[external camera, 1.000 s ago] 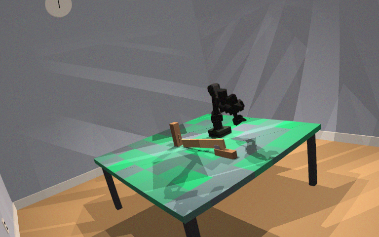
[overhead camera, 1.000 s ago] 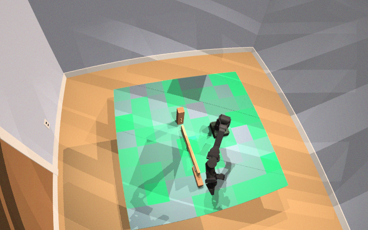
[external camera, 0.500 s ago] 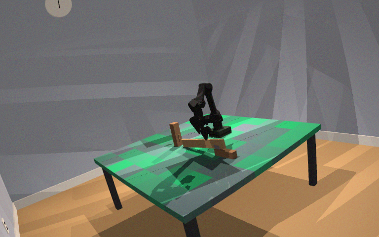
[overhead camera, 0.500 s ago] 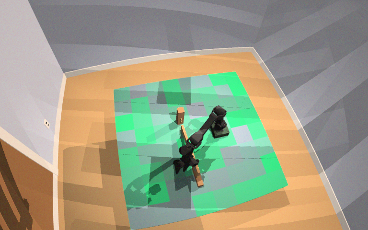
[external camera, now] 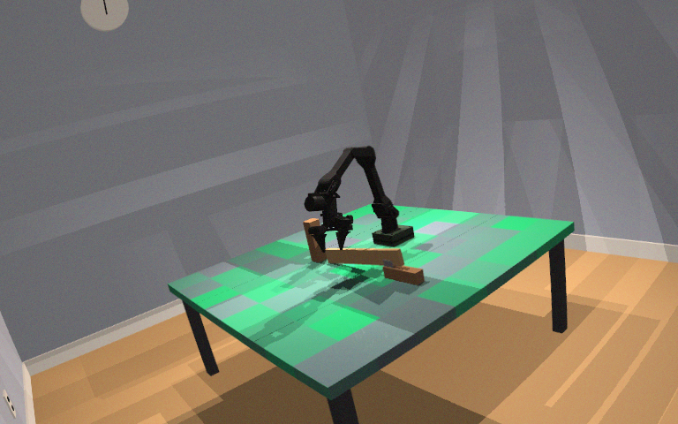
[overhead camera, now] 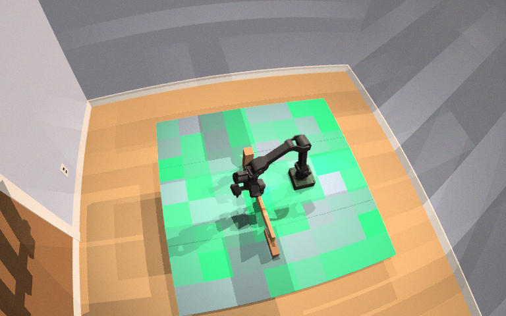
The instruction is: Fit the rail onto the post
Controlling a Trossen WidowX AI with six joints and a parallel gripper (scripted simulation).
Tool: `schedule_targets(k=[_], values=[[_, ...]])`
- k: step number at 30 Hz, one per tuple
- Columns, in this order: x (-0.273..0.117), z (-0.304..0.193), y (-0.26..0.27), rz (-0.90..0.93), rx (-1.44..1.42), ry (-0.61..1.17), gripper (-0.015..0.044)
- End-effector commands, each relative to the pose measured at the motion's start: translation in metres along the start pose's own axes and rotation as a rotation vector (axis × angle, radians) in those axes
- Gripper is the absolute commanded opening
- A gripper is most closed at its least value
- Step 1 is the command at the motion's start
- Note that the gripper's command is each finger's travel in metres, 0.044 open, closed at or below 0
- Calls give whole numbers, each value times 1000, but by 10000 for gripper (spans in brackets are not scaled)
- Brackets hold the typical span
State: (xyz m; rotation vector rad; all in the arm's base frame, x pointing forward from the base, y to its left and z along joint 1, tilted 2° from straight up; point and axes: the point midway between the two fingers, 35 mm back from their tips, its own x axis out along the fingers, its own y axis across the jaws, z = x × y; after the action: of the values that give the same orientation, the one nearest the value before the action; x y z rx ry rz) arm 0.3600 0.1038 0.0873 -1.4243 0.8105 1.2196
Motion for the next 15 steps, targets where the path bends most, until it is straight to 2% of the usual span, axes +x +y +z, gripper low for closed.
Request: schedule_targets(k=[1, 5, 15], values=[[-5, -36, 40, 131, 60, 62, 440], [-16, -67, 79, 258, 127, 109, 440], [-10, -68, 84, 265, 131, 111, 440]])
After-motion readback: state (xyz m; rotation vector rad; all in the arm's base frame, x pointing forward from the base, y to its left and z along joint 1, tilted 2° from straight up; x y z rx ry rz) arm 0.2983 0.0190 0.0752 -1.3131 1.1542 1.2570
